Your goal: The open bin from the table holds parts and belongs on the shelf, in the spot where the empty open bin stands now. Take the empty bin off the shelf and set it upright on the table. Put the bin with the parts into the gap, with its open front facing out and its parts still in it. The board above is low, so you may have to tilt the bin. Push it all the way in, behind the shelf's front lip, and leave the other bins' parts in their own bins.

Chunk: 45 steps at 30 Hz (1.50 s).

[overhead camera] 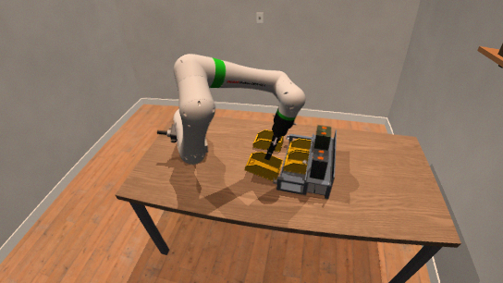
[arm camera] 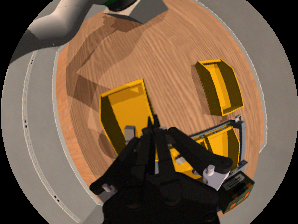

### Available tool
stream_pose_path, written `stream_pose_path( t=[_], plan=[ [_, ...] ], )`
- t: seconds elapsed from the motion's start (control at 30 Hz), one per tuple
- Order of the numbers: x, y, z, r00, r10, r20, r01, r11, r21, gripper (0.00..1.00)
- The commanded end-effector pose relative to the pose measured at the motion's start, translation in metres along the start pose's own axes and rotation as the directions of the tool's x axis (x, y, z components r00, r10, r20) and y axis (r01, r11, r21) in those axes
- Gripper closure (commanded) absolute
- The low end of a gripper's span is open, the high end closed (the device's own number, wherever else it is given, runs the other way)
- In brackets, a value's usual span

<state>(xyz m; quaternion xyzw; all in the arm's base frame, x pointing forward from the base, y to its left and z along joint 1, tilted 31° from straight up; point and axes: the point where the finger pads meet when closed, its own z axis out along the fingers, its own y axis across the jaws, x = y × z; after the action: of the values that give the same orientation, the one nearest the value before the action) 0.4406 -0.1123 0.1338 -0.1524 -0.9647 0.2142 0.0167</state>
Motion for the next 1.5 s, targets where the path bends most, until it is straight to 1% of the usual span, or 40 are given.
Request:
stream_pose_path(
  t=[0.0, 0.77, 1.47],
  plan=[
    [-0.002, 0.000, -0.001, 1.000, 0.000, 0.002, 0.000, 1.000, 0.000, 0.90],
    [-0.018, 0.000, -0.006, 1.000, 0.000, 0.001, 0.000, 1.000, 0.000, 0.90],
    [-0.040, 0.000, -0.012, 1.000, 0.000, 0.001, 0.000, 1.000, 0.000, 0.90]
  ],
)
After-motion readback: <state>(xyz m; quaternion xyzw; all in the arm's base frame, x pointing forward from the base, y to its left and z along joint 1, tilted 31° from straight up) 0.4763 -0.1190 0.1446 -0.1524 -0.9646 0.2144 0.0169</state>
